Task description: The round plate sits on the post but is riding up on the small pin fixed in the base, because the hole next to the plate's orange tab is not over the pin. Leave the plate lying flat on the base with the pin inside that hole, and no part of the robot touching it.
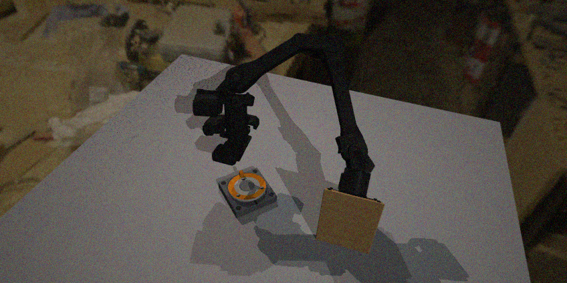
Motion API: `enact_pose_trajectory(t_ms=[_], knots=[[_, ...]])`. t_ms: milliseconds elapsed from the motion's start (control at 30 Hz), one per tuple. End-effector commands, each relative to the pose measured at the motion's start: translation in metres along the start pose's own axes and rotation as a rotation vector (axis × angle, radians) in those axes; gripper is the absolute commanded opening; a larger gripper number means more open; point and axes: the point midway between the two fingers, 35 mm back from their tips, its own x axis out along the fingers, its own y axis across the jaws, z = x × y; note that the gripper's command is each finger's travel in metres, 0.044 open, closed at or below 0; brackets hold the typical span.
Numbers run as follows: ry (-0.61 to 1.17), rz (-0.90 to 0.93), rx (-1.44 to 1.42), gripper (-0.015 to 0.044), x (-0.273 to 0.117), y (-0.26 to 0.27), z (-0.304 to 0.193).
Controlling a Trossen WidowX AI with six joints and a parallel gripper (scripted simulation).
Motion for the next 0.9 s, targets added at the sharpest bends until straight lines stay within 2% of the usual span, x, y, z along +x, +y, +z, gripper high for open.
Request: enact_pose_trajectory(t_ms=[0,133,400,867], knots=[[-0.013,-0.022,0.000,0.0000,-0.003,0.017,0.003],[-0.013,-0.022,0.000,0.0000,0.005,0.017,0.003],[-0.013,-0.024,0.000,0.0000,0.045,0.016,0.004],[-0.012,-0.025,0.000,0.0000,0.045,0.004,-0.005]])
